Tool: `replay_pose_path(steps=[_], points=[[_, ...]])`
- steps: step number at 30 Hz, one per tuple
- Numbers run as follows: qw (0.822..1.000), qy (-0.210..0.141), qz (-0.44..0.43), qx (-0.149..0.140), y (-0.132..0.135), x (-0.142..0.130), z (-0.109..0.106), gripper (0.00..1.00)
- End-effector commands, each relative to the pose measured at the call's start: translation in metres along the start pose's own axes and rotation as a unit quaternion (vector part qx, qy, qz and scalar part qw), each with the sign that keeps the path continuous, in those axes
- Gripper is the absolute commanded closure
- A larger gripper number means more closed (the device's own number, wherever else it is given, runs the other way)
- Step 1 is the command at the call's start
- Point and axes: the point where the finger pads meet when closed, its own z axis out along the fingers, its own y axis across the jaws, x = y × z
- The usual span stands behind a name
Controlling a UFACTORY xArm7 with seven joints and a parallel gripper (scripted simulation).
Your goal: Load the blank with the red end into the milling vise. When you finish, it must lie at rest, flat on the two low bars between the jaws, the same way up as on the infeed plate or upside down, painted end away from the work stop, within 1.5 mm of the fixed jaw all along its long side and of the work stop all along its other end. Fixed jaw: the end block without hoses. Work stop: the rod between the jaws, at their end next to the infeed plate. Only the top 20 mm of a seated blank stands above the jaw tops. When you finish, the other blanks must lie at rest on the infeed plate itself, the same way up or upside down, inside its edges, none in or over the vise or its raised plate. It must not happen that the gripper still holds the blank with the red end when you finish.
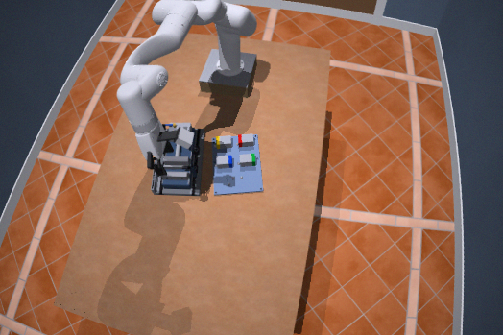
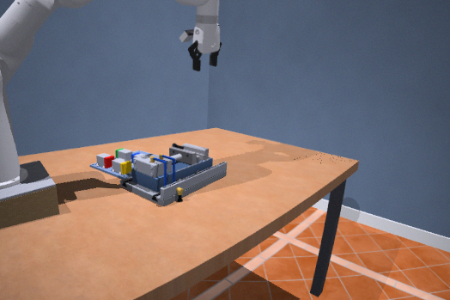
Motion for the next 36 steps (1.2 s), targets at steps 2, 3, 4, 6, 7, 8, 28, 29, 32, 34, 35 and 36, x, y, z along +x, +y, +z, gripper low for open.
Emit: replay_pose_path(steps=[2, 3, 4, 6, 7, 8, 28, 29, 32, 34, 35, 36], points=[[1.0, -0.013, -0.01, 0.014, -0.005, 0.005, -0.002, 0.0], [0.999, -0.019, -0.014, 0.023, -0.008, 0.007, -0.002, 0.0], [0.999, -0.025, -0.019, 0.031, -0.011, 0.009, -0.001, 0.0], [0.998, -0.038, -0.028, 0.048, -0.017, 0.013, -0.001, 0.0], [0.997, -0.044, -0.033, 0.057, -0.02, 0.015, 0.0, 0.0], [0.996, -0.05, -0.037, 0.065, -0.023, 0.017, 0.0, 0.0], [0.987, -0.088, -0.066, 0.118, -0.068, 0.049, 0.006, 0.0], [0.987, -0.088, -0.066, 0.118, -0.068, 0.049, 0.006, 0.0], [0.987, -0.088, -0.066, 0.118, -0.068, 0.049, 0.006, 0.0], [0.987, -0.088, -0.066, 0.118, -0.068, 0.049, 0.006, 0.0], [0.987, -0.087, -0.066, 0.118, -0.071, 0.052, 0.006, 0.0], [0.987, -0.087, -0.066, 0.118, -0.075, 0.054, 0.007, 0.0]])
